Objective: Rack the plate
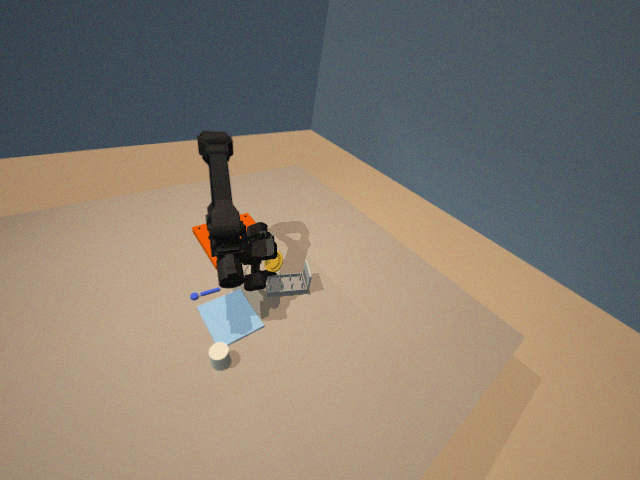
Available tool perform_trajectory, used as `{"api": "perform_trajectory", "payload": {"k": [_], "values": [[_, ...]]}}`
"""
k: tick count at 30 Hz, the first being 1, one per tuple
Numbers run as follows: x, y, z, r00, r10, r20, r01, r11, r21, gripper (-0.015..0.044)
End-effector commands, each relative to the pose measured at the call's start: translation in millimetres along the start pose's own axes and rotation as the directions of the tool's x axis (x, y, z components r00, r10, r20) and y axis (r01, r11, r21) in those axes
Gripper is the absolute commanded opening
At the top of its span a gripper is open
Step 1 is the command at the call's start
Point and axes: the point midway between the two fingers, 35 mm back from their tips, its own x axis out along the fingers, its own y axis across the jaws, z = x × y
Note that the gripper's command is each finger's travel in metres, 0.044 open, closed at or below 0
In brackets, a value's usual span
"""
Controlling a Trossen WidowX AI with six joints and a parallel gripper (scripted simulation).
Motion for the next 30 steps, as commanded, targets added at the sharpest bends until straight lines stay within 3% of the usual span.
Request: {"api": "perform_trajectory", "payload": {"k": [1,14,30], "values": [[2,-1,-1,0.998,0.013,0.066,-0.007,0.996,-0.087,0.0],[3,-6,-6,0.96,0.027,0.278,0.079,0.93,-0.36,0.0],[-3,-11,-13,0.851,-0.005,0.526,0.359,0.737,-0.573,0.0]]}}
